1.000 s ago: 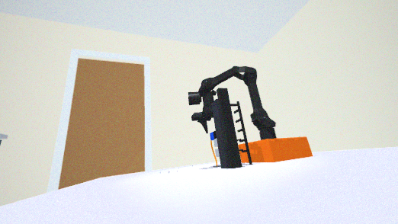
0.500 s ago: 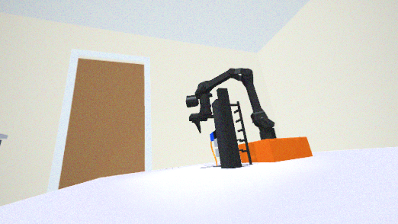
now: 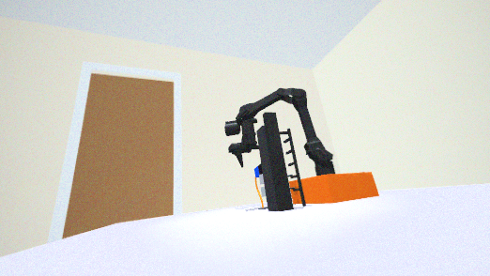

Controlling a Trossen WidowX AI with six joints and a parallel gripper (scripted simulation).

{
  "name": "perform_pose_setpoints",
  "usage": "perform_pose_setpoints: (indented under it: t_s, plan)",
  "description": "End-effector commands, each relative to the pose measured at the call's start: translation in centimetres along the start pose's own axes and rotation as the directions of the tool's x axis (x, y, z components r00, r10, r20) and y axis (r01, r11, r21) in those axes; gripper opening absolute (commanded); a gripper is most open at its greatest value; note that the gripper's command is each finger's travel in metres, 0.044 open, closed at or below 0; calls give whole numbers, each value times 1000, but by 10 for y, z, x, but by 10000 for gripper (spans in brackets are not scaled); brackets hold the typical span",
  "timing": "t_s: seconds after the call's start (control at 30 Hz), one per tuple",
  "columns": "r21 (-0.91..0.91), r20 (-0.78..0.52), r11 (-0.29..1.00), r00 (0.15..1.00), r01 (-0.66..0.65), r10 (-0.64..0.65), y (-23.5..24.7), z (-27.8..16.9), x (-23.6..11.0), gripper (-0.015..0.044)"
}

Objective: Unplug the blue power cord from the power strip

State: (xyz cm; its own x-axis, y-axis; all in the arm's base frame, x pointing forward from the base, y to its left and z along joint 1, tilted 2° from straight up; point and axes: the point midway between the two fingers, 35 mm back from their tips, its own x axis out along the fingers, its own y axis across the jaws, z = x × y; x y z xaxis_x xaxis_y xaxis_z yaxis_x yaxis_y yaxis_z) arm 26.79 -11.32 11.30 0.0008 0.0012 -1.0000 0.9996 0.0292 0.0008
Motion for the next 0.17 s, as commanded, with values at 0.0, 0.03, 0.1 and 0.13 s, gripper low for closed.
perform_pose_setpoints:
  t_s: [0.0,0.03,0.1,0.13]
  plan:
    - [-3,1,1000,1000,3,-3,0,0,0,440]
    - [-3,1,1000,1000,3,-3,0,0,0,440]
    - [-3,1,1000,1000,3,-3,0,0,0,440]
    - [-3,1,1000,1000,3,-3,0,0,0,440]
